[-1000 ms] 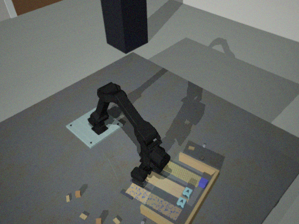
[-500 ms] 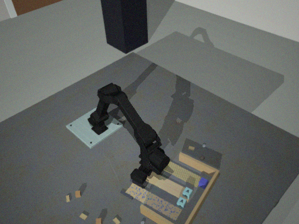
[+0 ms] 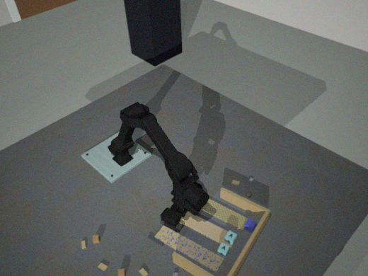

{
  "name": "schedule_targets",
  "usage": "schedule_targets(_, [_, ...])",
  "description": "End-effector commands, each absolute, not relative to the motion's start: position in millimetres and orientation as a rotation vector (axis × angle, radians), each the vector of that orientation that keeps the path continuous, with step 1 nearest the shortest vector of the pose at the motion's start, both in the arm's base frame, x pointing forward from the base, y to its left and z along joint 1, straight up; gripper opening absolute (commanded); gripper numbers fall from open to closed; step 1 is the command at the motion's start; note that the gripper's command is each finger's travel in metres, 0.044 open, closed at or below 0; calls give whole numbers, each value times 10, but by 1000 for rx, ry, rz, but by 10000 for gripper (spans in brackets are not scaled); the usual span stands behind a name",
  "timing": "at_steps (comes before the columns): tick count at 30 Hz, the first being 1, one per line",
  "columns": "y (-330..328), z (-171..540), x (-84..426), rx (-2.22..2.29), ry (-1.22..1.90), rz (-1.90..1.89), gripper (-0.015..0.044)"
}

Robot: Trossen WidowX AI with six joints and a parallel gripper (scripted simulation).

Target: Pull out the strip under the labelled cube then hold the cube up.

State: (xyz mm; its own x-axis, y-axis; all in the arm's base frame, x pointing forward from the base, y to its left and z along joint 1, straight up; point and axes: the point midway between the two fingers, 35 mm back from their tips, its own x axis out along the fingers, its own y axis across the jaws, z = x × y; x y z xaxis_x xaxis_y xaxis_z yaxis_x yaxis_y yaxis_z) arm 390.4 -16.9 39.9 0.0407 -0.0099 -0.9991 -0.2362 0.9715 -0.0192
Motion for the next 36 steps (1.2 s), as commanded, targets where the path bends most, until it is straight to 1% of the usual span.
schedule_targets(1, [-164,390,3909,-199,1522,183,0])
schedule_targets(36, [-165,356,3920,-199,1522,183,0])
